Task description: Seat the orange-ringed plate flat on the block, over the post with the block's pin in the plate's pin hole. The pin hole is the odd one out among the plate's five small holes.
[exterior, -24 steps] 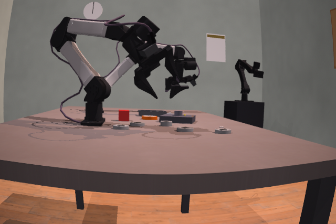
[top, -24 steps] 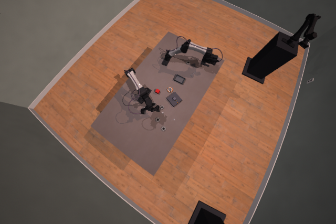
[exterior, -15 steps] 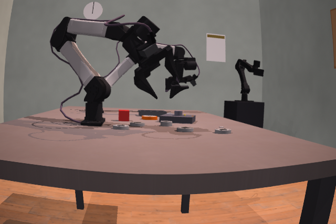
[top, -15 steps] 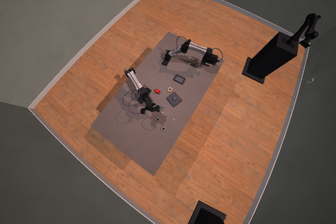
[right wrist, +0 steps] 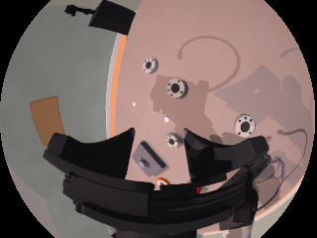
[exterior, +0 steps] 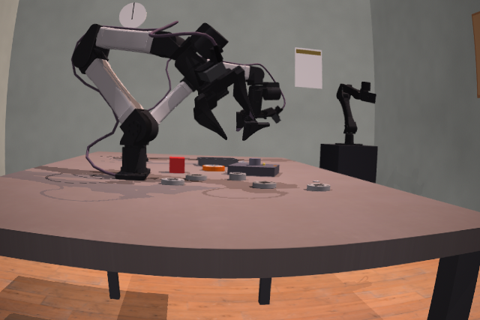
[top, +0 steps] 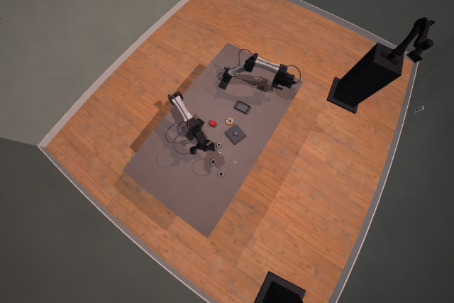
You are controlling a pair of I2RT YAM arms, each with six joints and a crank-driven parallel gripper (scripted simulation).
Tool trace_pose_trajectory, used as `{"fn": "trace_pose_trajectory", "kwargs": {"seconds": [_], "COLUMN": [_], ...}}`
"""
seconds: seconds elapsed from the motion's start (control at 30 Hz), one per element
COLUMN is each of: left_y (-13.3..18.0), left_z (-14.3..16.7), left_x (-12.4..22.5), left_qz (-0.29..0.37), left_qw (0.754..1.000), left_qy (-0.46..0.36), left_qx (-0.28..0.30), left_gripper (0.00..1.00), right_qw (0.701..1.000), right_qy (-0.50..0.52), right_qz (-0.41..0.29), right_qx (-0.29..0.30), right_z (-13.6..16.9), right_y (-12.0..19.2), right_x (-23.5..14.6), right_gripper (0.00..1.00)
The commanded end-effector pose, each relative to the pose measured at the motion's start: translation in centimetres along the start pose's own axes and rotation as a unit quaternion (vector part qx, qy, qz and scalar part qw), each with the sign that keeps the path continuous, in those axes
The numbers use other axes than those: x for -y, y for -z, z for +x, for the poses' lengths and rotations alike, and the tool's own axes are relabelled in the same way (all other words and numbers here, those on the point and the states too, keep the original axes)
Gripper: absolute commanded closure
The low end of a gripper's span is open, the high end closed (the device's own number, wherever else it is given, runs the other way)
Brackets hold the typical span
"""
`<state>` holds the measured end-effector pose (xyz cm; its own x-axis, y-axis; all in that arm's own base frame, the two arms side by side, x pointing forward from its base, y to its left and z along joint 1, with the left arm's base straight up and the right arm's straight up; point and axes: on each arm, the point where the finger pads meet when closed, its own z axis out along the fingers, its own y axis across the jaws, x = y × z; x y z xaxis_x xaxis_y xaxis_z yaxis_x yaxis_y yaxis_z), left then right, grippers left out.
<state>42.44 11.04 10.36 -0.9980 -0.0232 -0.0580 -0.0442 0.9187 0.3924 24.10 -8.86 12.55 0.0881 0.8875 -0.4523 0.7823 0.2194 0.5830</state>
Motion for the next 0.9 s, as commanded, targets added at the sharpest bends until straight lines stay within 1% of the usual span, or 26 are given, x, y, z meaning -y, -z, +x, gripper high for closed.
{"fn": "trace_pose_trajectory", "kwargs": {"seconds": [0.0,0.33,0.37,0.47,0.6,0.7,0.8,0.87], "left_y": [0.4,0.4,1.6,1.9,3.1,4.5,6.5,6.5], "left_z": [-0.1,-0.1,-0.4,-1.2,-2.3,-3.3,-4.2,-4.2], "left_x": [-0.2,-0.2,0.1,0.2,0.3,0.4,0.4,0.4], "left_qz": [-0.001,-0.001,0.004,0.01,0.02,0.032,0.045,0.045], "left_qw": [1.0,1.0,1.0,0.998,0.994,0.987,0.976,0.976], "left_qy": [0.003,0.003,0.007,0.018,0.036,0.052,0.07,0.07], "left_qx": [0.006,0.006,0.028,0.051,0.098,0.146,0.202,0.202], "left_gripper": [0.0,0.0,0.0,0.0,0.0,0.0,0.0,0.0], "right_qw": [1.0,1.0,1.0,0.999,0.993,0.984,0.966,0.966], "right_qy": [-0.001,-0.001,0.018,0.044,0.101,0.159,0.23,0.23], "right_qz": [-0.004,-0.004,-0.011,-0.01,-0.017,-0.024,-0.035,-0.035], "right_qx": [0.003,0.003,-0.015,-0.026,-0.053,-0.082,-0.116,-0.116], "right_z": [-0.2,-0.2,0.4,1.0,2.6,4.2,6.3,6.3], "right_y": [0.1,0.1,0.0,0.2,0.3,0.4,0.8,0.8], "right_x": [-0.3,-0.3,-1.2,-1.1,-1.7,-2.2,-2.8,-2.8], "right_gripper": [0.14,0.14,0.14,0.14,0.14,0.14,0.14,0.14]}}
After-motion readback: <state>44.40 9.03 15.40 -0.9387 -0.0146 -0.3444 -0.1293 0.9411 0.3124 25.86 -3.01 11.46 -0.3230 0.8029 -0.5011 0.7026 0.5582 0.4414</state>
